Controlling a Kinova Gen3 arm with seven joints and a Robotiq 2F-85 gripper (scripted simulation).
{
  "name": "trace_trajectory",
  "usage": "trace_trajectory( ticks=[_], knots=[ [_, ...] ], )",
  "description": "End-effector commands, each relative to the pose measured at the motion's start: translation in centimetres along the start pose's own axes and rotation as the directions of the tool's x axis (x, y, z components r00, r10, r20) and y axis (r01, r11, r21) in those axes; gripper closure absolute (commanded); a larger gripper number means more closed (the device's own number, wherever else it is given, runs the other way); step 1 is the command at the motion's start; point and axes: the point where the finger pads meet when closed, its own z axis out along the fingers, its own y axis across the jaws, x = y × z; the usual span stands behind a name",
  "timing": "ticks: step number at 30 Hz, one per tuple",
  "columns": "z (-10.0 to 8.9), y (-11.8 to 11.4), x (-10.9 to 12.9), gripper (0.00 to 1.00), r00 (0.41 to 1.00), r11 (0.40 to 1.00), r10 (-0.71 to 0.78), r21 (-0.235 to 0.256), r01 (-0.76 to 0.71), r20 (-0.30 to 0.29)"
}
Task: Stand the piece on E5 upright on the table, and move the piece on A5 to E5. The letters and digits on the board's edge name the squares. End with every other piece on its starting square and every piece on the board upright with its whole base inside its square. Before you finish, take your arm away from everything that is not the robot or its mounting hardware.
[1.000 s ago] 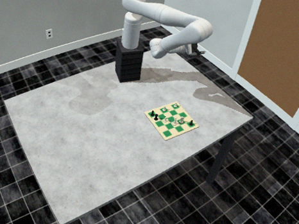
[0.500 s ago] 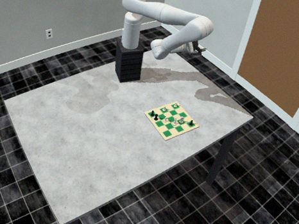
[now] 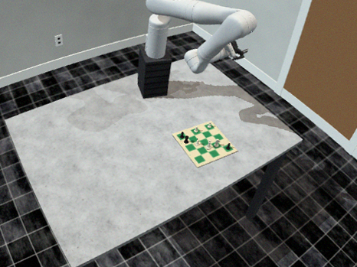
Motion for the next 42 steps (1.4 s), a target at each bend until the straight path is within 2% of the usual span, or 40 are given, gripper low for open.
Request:
trace_trajectory(
  ticks=[1, 9, 11, 14, 20, 26, 28, 32, 36, 42],
  knots=[
    [0.2, -0.8, 0.7, 0.0, 0.998, 0.997, -0.066, 0.04, 0.065, 0.021],
    [-0.3, -3.8, 0.3, 0.0, 0.956, 0.946, -0.272, 0.212, 0.245, 0.109],
    [-0.3, -3.8, 0.3, 0.0, 0.956, 0.946, -0.272, 0.212, 0.245, 0.109],
    [-0.9, -4.7, -0.2, 0.0, 0.92, 0.905, -0.365, 0.286, 0.314, 0.142],
    [-2.9, -5.8, -1.3, 0.0, 0.801, 0.781, -0.565, 0.444, 0.44, 0.201],
    [-6.1, -5.3, -2.3, 0.0, 0.607, 0.605, -0.758, 0.603, 0.52, 0.238],
    [-6.1, -5.3, -2.3, 0.0, 0.607, 0.605, -0.758, 0.603, 0.52, 0.238],
    [-8.9, -3.9, -2.4, 0.0, 0.437, 0.469, -0.866, 0.704, 0.534, 0.245],
    [-12.1, -1.8, -1.7, 0.0, 0.24, 0.329, -0.942, 0.795, 0.51, 0.236],
    [-17.4, 2.1, 1.5, 0.0, -0.078, 0.142, -0.979, 0.904, 0.403, 0.188]
  ],
)
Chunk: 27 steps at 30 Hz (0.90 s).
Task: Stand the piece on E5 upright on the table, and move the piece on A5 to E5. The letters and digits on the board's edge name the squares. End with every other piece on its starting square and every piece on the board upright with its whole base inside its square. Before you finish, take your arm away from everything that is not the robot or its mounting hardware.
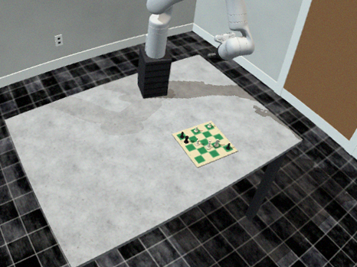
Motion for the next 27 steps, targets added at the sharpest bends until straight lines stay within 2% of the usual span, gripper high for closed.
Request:
trace_trajectory(
  ticks=[1, 3, 6, 11, 15, 16, 18, 20, 23, 24, 25, 26, 27],
  knots=[
    [-3.5, 0.6, -1.6, 0.0, 0.986, 0.995, -0.1, 0.041, 0.095, 0.133],
    [-3.5, 0.6, -1.6, 0.0, 0.986, 0.995, -0.1, 0.041, 0.095, 0.133],
    [-7.2, -0.3, -4.0, 0.0, 0.946, 0.978, -0.195, 0.13, 0.166, 0.259],
    [-14.8, -1.1, -7.3, 0.0, 0.828, 0.927, -0.347, 0.293, 0.233, 0.44],
    [-21.9, -1.3, -8.9, 0.0, 0.7, 0.874, -0.456, 0.422, 0.239, 0.55],
    [-23.4, -1.5, -9.2, 0.0, 0.675, 0.868, -0.468, 0.44, 0.23, 0.57],
    [-23.4, -3.2, -11.8, 0.0, 0.734, 0.927, -0.346, 0.335, 0.17, 0.585],
    [-23.4, -3.2, -11.8, 0.0, 0.734, 0.927, -0.346, 0.335, 0.17, 0.585],
    [-23.2, -6.1, -15.6, 0.0, 0.797, 0.982, -0.162, 0.177, 0.07, 0.582],
    [-23.2, -6.1, -15.6, 0.0, 0.797, 0.982, -0.162, 0.177, 0.07, 0.582],
    [-23.0, -7.2, -16.7, 0.0, 0.812, 0.992, -0.101, 0.124, 0.036, 0.574],
    [-23.0, -7.2, -16.7, 0.0, 0.812, 0.992, -0.101, 0.124, 0.036, 0.574],
    [-22.9, -8.2, -17.9, 0.0, 0.825, 0.997, -0.042, 0.073, 0.001, 0.564]
  ],
)
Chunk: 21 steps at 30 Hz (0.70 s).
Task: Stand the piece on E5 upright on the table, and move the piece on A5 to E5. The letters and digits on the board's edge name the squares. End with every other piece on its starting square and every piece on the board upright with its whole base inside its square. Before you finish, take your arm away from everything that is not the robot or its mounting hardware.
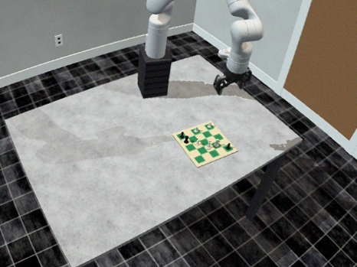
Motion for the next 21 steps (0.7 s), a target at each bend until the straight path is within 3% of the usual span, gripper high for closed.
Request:
trace_trajectory(
  ticks=[1, 5, 7, 10, 13, 21],
  knots=[
    [2.3, -3.6, -1.2, 0.0, 0.995, 0.996, 0.095, 0.001, -0.095, -0.041],
    [4.0, -5.8, -2.4, 0.0, 0.976, 0.977, 0.205, -0.037, -0.209, -0.079],
    [5.7, -8.1, -3.5, 0.0, 0.945, 0.946, 0.306, -0.072, -0.316, -0.119],
    [5.7, -8.1, -3.5, 0.0, 0.945, 0.946, 0.306, -0.072, -0.316, -0.119],
    [8.2, -11.4, -4.9, 0.0, 0.881, 0.88, 0.438, -0.116, -0.461, -0.18],
    [11.4, -15.7, -6.1, 0.0, 0.777, 0.767, 0.574, -0.162, -0.621, -0.259]
  ],
)
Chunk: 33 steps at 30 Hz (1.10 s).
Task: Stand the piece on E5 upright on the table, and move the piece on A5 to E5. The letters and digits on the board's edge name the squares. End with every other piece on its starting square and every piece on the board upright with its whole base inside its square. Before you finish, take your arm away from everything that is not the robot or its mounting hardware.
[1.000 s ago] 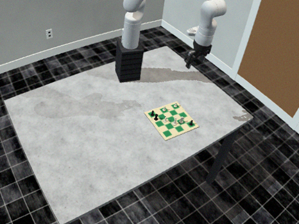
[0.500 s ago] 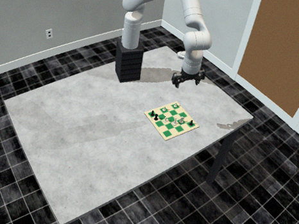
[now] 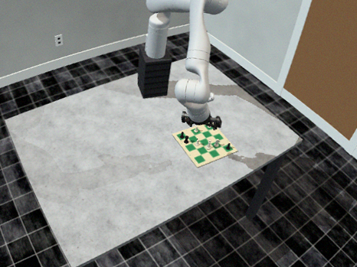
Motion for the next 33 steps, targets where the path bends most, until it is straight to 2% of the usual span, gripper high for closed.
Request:
trace_trajectory(
  ticks=[1, 4, 6, 10, 11, 20, 23, 33],
  knots=[
    [1.5, -3.6, -2.5, 0.0, 0.995, 0.995, 0.099, -0.023, -0.1, -0.031],
    [2.3, -5.2, -4.1, 0.0, 0.983, 0.982, 0.176, -0.061, -0.179, -0.059],
    [2.3, -5.2, -4.1, 0.0, 0.983, 0.982, 0.176, -0.061, -0.179, -0.059],
    [3.9, -8.4, -6.9, 0.0, 0.945, 0.939, 0.305, -0.128, -0.318, -0.116],
    [3.9, -8.4, -6.9, 0.0, 0.945, 0.939, 0.305, -0.128, -0.318, -0.116],
    [7.0, -14.2, -10.9, 0.0, 0.842, 0.814, 0.488, -0.227, -0.534, -0.23],
    [7.3, -14.7, -11.2, 0.0, 0.831, 0.801, 0.501, -0.235, -0.551, -0.241],
    [9.2, -18.2, -12.9, 0.0, 0.753, 0.701, 0.577, -0.281, -0.655, -0.315]
  ],
)
